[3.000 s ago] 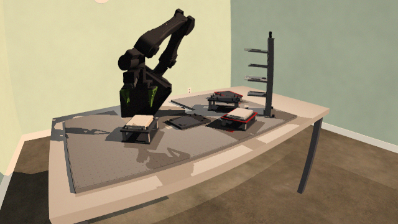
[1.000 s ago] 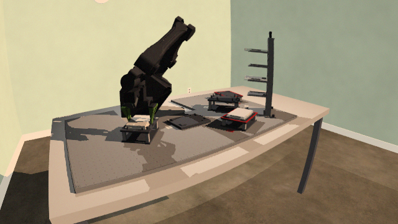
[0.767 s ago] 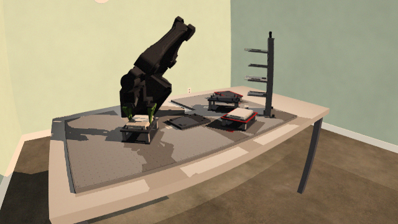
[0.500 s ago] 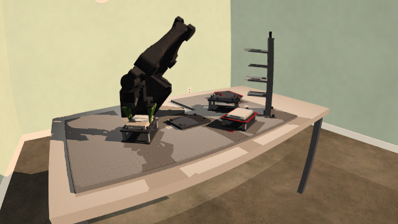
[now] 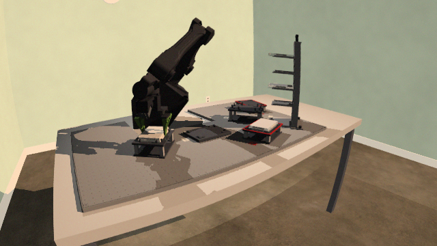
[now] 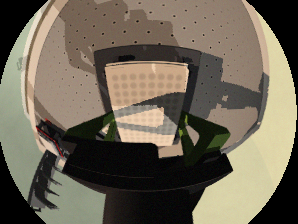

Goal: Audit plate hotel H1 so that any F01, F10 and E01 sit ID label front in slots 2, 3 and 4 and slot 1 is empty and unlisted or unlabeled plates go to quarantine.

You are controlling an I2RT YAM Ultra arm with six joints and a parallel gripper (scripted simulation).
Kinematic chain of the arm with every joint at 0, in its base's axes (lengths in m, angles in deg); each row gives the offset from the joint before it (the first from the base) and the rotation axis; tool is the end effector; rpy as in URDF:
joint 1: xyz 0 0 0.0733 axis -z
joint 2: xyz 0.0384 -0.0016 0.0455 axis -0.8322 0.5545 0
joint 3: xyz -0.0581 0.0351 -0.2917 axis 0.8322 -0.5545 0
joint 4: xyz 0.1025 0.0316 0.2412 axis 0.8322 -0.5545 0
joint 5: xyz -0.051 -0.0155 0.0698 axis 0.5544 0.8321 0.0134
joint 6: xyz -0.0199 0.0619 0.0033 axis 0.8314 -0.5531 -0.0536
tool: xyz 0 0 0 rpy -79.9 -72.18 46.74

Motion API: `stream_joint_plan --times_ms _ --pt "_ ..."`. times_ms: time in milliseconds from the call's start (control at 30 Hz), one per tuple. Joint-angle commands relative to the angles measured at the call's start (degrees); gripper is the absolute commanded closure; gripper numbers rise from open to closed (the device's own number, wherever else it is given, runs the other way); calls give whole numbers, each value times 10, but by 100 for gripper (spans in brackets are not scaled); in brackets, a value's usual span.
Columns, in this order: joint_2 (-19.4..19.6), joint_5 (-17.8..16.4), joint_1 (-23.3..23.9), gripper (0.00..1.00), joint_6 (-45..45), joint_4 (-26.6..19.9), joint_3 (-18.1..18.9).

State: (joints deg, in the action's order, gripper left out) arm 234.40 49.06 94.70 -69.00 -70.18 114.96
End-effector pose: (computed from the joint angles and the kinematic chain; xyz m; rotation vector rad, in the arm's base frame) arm 0.3421 -0.2297 -0.0140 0.9560 2.7186 1.0037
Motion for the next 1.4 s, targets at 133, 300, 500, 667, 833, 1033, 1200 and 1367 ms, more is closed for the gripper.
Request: stream_joint_plan --times_ms 133,300,500,667,833,1033,1200,1367 --pt "-27 -2 20 14 10 -17 14" --pt "-31 0 24 14 14 -25 16" --pt "-36 2 29 14 21 -37 19" --pt "-41 4 34 14 26 -48 21" --pt "-44 6 36 14 30 -54 23" --pt "-49 7 42 14 36 -67 26" --pt "-52 8 46 14 41 -78 30" --pt "-54 8 48 14 45 -84 33"
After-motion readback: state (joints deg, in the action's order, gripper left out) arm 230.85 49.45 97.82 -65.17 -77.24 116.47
